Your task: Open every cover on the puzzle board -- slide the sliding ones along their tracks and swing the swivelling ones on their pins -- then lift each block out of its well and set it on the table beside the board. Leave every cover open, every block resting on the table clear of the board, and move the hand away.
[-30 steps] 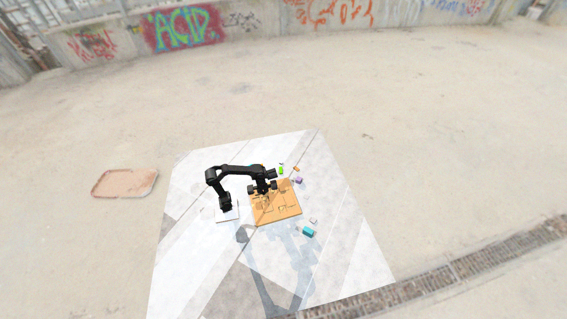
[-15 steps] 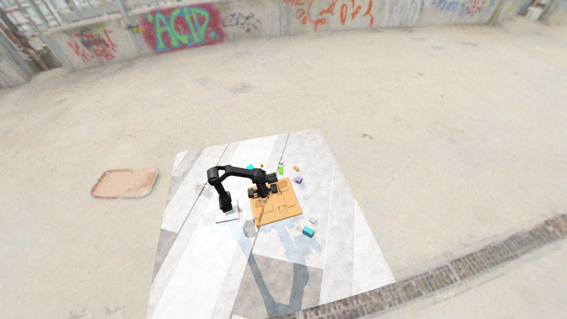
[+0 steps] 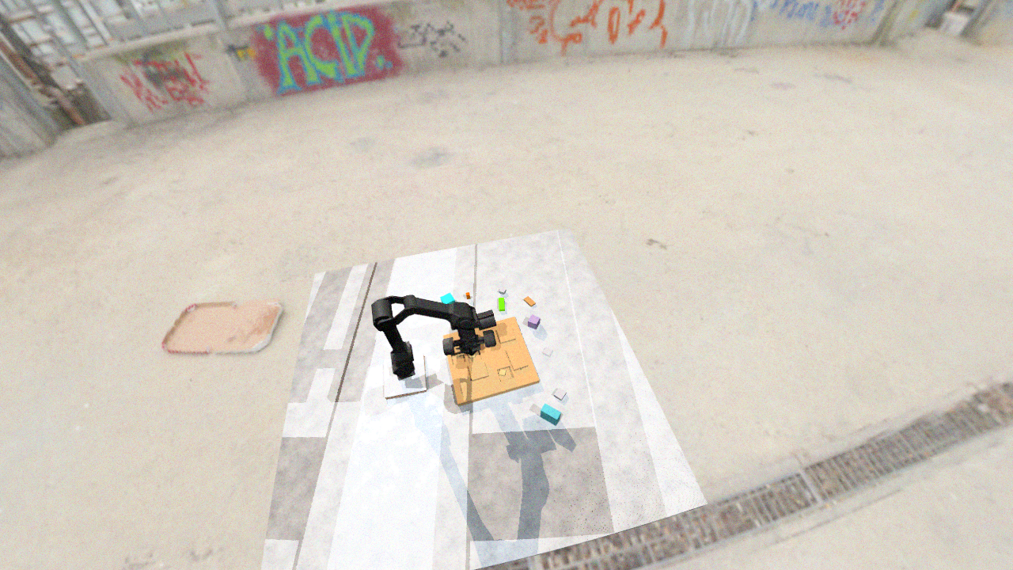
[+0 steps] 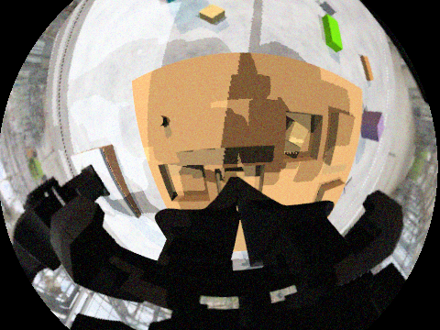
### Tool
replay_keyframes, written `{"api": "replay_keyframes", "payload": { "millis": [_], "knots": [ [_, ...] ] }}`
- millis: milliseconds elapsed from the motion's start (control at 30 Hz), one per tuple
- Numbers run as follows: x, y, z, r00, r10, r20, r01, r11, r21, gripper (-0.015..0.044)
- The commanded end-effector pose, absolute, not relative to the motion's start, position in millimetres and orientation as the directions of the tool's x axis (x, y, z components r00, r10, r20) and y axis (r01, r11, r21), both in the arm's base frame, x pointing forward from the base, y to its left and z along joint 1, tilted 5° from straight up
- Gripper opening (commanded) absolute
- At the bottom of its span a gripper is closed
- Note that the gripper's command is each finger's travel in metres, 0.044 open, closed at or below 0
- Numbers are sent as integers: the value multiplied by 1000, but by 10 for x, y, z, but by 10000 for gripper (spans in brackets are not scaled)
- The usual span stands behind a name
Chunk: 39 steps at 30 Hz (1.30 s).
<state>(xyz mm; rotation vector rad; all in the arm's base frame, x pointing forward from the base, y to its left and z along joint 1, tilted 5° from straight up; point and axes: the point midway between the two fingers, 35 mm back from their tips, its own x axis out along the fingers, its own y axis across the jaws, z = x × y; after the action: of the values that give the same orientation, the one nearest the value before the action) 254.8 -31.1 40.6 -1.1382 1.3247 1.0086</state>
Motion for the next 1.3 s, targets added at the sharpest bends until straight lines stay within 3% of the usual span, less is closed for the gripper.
{"api": "replay_keyframes", "payload": {
  "millis": [0,500,600,767,933,1100,1167,1200,1267],
  "knots": [
    [2553,-320,400,25,-82,-996,-982,182,-39,0],
    [2603,-419,383,25,-83,-996,-988,149,-37,0],
    [2603,-417,396,25,-83,-996,-1000,12,-26,0],
    [2603,-412,440,25,-82,-996,-902,-432,13,0],
    [2602,-405,487,25,-82,-996,-588,-807,52,0],
    [2600,-400,529,25,-82,-996,-200,-977,76,0],
    [2600,-400,530,25,-82,-996,-184,-980,76,0],
    [2579,-401,462,13,-80,-997,-543,-837,60,26],
    [2586,-398,519,15,-80,-997,-509,-858,61,79]
  ]
}}
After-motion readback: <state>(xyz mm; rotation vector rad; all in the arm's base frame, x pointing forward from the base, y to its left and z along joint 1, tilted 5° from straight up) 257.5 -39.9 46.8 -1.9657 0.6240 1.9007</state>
